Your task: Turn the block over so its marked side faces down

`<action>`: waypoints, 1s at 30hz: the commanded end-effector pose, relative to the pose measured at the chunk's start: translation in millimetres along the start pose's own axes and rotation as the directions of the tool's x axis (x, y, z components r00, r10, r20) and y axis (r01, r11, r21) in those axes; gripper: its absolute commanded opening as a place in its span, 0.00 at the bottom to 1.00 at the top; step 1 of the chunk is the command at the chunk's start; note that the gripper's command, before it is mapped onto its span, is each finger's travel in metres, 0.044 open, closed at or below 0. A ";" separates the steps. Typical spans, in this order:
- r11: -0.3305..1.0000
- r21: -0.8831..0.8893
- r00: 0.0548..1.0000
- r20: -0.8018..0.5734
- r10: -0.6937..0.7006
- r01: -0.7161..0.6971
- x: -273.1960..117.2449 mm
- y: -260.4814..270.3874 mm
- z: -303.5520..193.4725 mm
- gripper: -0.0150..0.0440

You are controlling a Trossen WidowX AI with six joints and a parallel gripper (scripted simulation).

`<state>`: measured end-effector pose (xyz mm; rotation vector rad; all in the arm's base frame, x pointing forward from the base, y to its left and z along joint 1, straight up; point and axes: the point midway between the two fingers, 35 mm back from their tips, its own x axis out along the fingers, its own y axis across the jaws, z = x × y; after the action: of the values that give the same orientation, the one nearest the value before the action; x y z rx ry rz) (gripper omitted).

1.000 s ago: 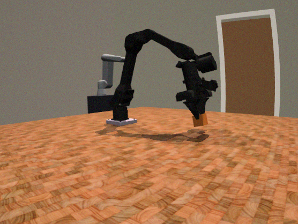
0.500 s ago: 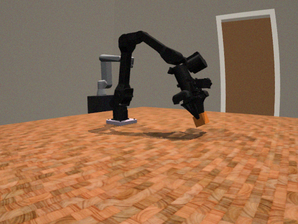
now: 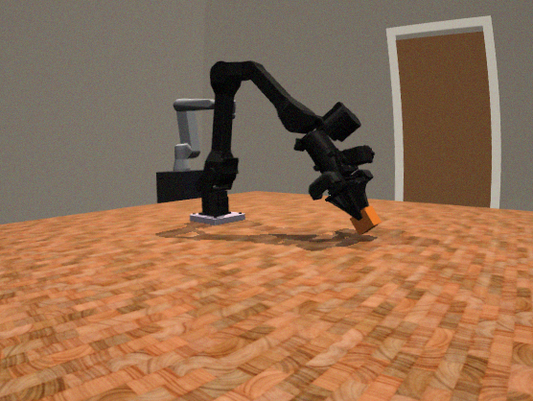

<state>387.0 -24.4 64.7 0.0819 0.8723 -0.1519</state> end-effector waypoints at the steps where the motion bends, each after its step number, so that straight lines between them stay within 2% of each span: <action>1: 1.000 -0.005 0.999 0.054 -0.004 0.005 7.1 -0.5 -6.2 0.25; 21: 1.000 0.000 0.931 0.365 -0.005 0.005 7.0 -2.1 -22.1 0.25; 30: 1.000 0.001 0.913 0.407 -0.005 0.005 3.3 -2.2 -21.4 0.25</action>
<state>375.9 -23.7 49.7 0.0522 0.4628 -0.1633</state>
